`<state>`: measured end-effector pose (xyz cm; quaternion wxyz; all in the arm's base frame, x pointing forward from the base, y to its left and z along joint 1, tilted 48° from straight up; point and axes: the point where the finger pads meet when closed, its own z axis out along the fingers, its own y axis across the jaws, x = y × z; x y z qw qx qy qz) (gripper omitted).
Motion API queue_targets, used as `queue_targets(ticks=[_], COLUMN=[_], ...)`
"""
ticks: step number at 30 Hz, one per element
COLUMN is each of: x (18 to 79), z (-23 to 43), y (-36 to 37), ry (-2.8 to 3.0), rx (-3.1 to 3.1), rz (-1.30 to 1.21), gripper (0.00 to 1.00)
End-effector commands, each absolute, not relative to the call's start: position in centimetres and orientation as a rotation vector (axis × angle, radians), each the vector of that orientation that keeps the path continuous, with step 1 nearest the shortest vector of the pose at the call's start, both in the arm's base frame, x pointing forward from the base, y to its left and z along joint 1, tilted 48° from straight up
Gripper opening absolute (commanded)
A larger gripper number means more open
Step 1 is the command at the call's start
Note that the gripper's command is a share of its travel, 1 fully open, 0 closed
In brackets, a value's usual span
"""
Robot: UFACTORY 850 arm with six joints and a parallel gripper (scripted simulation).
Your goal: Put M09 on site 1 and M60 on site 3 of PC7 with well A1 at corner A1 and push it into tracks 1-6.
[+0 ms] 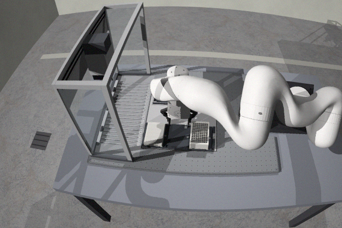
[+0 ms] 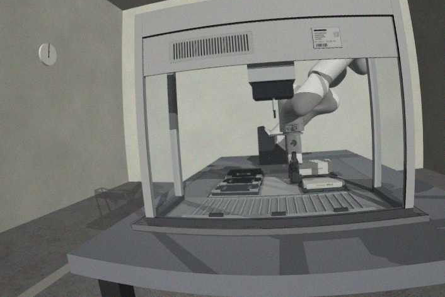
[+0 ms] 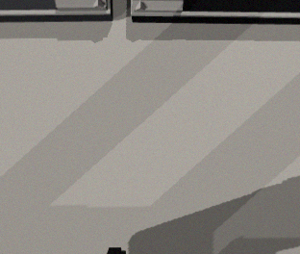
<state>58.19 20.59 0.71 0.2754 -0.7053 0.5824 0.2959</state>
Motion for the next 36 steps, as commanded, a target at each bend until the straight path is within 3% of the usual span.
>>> queue_targets(ticks=[1,36], x=[58.3,58.0], z=[0.9,2.0], y=[20.7,21.7], ry=[1.565,1.565], rx=[-1.895,-1.895], rz=[0.793,0.793], gripper=[1.0,1.0])
